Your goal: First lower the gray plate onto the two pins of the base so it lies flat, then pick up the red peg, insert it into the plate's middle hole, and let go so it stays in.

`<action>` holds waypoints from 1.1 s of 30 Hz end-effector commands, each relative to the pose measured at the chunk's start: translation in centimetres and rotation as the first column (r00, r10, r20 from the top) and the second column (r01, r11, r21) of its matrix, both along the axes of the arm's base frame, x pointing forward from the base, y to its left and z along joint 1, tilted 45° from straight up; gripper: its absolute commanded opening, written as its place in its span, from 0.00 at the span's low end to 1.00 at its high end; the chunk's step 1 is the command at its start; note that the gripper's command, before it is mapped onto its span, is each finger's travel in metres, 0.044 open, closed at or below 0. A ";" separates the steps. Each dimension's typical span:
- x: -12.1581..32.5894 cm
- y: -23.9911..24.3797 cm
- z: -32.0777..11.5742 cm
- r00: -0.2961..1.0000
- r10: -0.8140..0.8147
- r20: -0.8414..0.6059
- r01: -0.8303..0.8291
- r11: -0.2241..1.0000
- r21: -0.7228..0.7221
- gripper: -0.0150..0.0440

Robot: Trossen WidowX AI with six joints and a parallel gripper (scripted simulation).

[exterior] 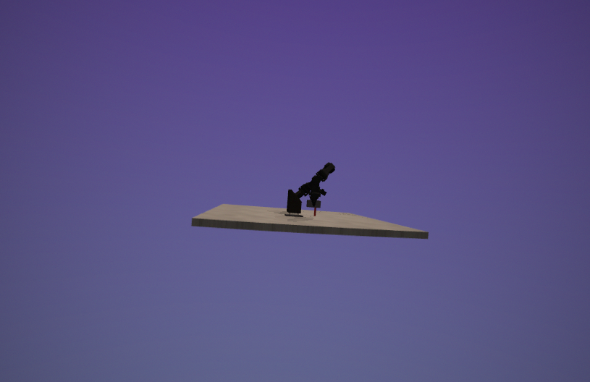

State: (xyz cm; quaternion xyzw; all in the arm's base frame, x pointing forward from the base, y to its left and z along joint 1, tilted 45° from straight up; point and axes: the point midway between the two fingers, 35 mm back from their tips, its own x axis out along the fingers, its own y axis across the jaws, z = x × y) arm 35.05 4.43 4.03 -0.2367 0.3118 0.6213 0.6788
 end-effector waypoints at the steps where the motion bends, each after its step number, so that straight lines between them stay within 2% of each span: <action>1: 0.1 -1.3 1.5 1.000 -0.001 0.017 0.001 1.000 -0.006 0.25; 19: -0.8 -4.4 4.5 1.000 0.000 0.017 0.000 1.000 0.001 0.25; 33: 0.1 -5.7 0.7 0.999 0.027 0.044 -0.027 1.000 -0.003 0.25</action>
